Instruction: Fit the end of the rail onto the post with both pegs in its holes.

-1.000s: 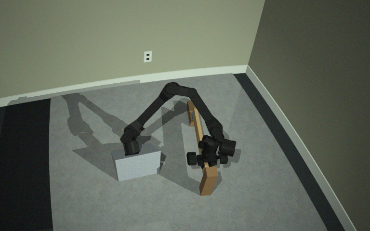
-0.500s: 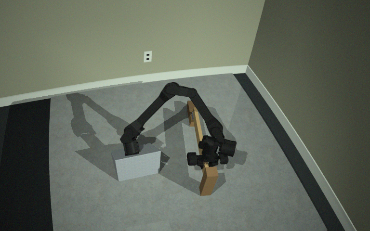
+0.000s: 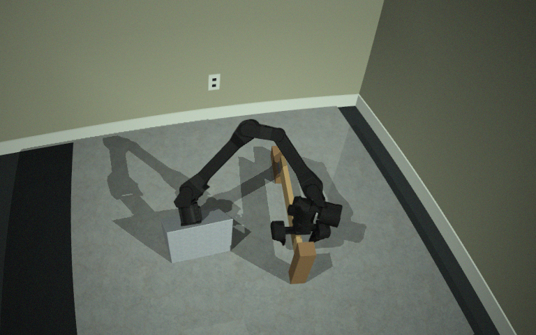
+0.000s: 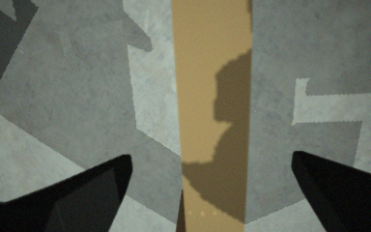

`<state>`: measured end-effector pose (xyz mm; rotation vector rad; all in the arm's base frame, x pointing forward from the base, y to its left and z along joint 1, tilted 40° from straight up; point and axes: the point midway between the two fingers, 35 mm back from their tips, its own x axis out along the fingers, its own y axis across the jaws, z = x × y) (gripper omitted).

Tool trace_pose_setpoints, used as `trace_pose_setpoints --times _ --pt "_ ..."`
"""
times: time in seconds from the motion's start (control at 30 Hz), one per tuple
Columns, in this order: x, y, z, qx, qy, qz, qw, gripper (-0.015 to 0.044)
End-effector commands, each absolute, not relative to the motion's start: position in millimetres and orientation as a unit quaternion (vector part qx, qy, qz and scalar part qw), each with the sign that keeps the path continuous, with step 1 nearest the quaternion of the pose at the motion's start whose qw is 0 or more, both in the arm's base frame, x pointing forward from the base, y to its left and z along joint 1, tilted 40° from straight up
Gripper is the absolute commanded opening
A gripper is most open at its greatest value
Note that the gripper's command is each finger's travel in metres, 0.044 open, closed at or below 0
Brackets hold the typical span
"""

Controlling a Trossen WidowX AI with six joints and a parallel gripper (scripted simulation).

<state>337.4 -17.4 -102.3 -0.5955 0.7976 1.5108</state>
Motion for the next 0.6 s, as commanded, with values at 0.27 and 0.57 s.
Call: trace_pose_setpoints --times 0.27,0.57 --pt "343 -13 -61 -0.261 0.346 0.655 0.619 0.044" --pt "343 -13 -61 -0.261 0.346 0.655 0.619 0.044"
